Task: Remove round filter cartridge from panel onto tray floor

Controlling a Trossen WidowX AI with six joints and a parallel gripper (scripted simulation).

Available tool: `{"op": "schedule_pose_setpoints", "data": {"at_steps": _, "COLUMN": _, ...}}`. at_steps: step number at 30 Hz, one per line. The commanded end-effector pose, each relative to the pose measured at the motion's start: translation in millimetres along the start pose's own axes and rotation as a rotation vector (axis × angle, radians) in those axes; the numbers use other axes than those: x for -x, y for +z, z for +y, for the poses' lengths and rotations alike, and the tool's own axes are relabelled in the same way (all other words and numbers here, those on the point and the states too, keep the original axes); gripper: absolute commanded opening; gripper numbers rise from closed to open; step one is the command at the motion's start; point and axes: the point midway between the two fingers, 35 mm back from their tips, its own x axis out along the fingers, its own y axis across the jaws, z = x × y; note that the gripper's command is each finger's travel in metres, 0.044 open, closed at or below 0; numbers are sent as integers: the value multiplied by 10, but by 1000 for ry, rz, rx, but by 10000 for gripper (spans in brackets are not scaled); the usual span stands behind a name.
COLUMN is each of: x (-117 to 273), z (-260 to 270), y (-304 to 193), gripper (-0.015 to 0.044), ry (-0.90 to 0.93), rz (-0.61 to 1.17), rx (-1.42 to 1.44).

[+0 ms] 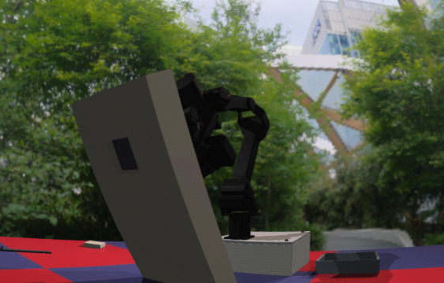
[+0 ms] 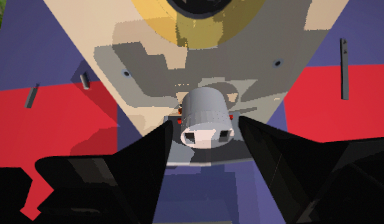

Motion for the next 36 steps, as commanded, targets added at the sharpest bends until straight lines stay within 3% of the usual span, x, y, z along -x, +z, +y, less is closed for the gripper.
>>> {"op": "schedule_pose_setpoints", "data": {"at_steps": 1, "x": 0, "z": 0, "y": 0, "gripper": 298, "ry": 0, "rz": 0, "rx": 0}}
{"op": "schedule_pose_setpoints", "data": {"at_steps": 18, "x": 0, "z": 0, "y": 0, "gripper": 185, "ry": 0, "rz": 0, "rx": 0}}
{"op": "schedule_pose_setpoints", "data": {"at_steps": 25, "x": 37, "z": 0, "y": 81, "gripper": 1, "ry": 0, "rz": 0, "rx": 0}}
{"op": "schedule_pose_setpoints", "data": {"at_steps": 36, "x": 348, "z": -2, "y": 275, "gripper": 0, "ry": 1, "rz": 0, "rx": 0}}
